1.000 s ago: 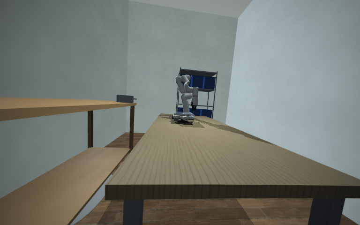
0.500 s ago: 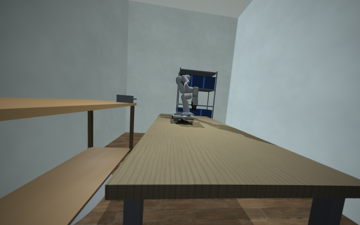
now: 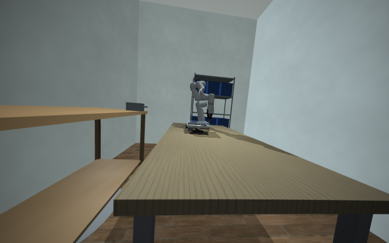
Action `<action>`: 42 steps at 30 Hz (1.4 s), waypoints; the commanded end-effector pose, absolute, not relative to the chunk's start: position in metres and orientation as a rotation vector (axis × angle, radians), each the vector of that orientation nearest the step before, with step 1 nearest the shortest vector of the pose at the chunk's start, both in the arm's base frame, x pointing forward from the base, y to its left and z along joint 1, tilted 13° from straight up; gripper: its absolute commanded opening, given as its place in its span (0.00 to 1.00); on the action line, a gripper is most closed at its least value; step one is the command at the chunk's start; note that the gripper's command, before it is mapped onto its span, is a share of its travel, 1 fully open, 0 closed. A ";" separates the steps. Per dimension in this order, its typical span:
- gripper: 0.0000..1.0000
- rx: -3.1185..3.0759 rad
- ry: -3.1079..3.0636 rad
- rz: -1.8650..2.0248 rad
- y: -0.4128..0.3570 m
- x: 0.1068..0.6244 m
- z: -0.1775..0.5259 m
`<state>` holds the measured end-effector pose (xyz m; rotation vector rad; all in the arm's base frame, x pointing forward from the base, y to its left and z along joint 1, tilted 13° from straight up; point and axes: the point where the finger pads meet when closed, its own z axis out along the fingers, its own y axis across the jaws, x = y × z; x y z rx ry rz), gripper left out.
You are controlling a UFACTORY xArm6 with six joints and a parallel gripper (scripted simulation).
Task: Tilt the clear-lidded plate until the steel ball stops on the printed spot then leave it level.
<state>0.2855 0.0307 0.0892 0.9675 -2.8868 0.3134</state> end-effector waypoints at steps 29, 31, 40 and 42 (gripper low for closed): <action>0.00 0.968 -2.891 0.315 0.030 0.285 0.089; 0.00 0.968 -2.891 0.315 0.030 0.286 0.090; 0.00 0.968 -2.891 0.315 0.030 0.285 0.089; 0.00 0.968 -2.891 0.315 0.030 0.285 0.089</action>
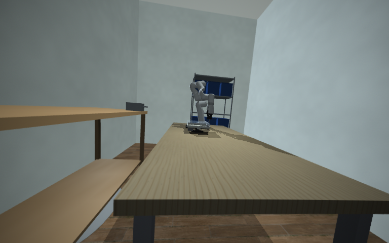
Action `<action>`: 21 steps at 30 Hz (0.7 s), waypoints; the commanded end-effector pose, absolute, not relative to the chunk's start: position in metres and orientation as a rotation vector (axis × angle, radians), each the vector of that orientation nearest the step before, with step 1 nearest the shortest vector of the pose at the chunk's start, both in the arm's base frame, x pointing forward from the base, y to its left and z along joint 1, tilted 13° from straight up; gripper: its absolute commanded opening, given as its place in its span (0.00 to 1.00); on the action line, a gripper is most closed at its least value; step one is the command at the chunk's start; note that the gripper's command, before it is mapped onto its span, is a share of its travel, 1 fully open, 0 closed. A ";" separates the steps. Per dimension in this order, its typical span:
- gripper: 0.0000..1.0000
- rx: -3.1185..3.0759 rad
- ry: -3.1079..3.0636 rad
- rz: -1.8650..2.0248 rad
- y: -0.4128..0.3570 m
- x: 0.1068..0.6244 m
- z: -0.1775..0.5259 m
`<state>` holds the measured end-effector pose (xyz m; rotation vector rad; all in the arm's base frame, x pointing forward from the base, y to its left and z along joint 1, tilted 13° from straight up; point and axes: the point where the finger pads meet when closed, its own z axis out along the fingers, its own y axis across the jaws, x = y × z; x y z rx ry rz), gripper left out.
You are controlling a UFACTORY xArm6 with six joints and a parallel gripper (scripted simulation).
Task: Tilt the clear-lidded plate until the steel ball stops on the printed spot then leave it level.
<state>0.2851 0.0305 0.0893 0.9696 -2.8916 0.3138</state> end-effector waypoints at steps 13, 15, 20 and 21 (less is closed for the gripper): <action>0.00 0.968 -2.891 0.315 0.030 0.285 0.089; 0.00 0.968 -2.891 0.315 0.030 0.284 0.088; 0.00 0.968 -2.891 0.315 0.030 0.284 0.088; 0.00 0.968 -2.891 0.315 0.030 0.284 0.088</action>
